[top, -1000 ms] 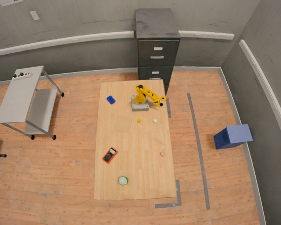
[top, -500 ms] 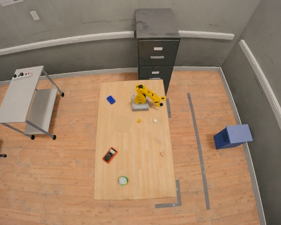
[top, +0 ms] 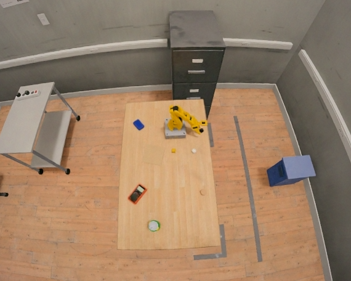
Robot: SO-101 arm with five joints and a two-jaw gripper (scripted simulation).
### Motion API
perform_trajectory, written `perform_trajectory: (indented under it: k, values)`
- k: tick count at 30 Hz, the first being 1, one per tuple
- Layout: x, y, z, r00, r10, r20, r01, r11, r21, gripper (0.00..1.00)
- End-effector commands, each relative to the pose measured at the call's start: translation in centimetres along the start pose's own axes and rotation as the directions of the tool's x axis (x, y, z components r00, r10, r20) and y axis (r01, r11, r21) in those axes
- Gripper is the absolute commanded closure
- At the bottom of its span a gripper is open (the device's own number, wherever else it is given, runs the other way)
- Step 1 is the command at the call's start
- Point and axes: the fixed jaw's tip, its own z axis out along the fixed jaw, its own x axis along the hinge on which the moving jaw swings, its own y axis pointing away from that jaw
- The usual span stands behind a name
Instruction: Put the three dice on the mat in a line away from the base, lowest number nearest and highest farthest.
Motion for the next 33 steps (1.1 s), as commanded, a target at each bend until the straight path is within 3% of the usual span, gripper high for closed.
perform_trajectory:
  k: [1,8,12,20,22,28,33]
  values:
    - [0.4,0.2,-0.1,1.0,0.003,-0.013,-0.003,1.0,-0.005,0.69]
    - [0.3,0.2,-0.1,1.0,0.003,-0.009,-0.003,1.0,-0.006,0.69]
    - [-0.4,0.2,-0.3,1.0,0.003,0.03,-0.003,1.0,-0.006,0.69]
    - [-4.0,0.2,-2.0,0.972,0.004,0.234,-0.003,1.0,-0.007,0.69]
    - [-4.0,0.2,-2.0,0.972,0.004,0.234,-0.003,1.0,-0.007,0.69]
    - [-6.7,0.2,-3.8,0.919,0.005,0.394,-0.003,1.0,-0.008,0.69]
    - [-7.7,0.2,-4.8,0.888,0.006,0.459,-0.002,1.0,-0.008,0.69]
